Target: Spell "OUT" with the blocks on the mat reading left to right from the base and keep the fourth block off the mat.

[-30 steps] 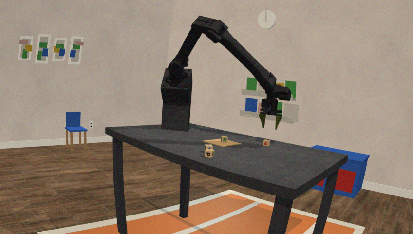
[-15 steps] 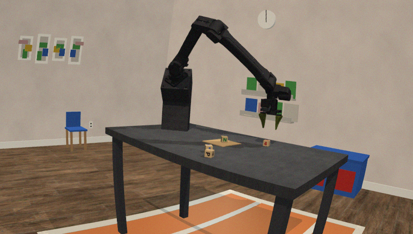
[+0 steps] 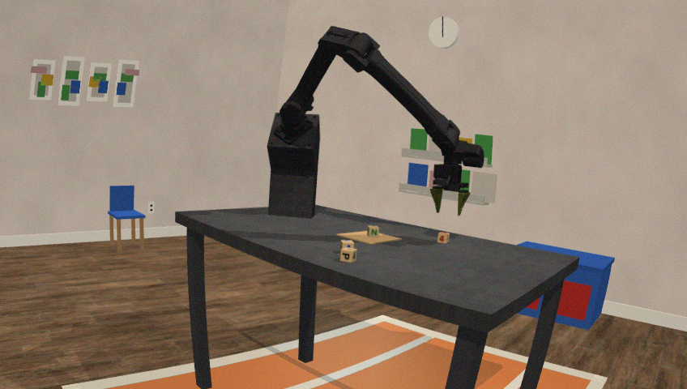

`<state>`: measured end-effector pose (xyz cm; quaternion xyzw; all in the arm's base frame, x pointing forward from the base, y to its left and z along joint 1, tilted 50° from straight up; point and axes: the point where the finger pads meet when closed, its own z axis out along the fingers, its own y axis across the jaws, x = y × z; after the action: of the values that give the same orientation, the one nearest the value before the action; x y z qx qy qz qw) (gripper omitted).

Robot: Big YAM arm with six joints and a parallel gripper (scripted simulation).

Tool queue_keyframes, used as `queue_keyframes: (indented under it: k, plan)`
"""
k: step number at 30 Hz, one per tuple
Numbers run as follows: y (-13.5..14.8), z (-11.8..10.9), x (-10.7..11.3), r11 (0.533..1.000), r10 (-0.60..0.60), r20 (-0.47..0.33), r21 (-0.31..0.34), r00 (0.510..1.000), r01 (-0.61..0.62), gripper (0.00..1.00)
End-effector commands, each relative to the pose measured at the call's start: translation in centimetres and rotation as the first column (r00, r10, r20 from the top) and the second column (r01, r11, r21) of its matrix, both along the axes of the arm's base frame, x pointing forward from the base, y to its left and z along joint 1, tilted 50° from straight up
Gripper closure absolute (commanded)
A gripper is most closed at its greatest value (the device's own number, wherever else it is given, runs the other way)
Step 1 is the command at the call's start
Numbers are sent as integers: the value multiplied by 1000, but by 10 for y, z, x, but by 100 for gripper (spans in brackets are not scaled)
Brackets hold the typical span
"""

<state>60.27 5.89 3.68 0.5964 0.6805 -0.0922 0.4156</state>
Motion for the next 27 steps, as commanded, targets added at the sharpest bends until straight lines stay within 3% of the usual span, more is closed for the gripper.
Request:
queue_keyframes:
  k: [1,27]
  plan:
    - [-7,-1,8,1000,-15,11,2,1000,15,27]
    - [-23,-18,22,1000,-7,12,0,1000,7,27]
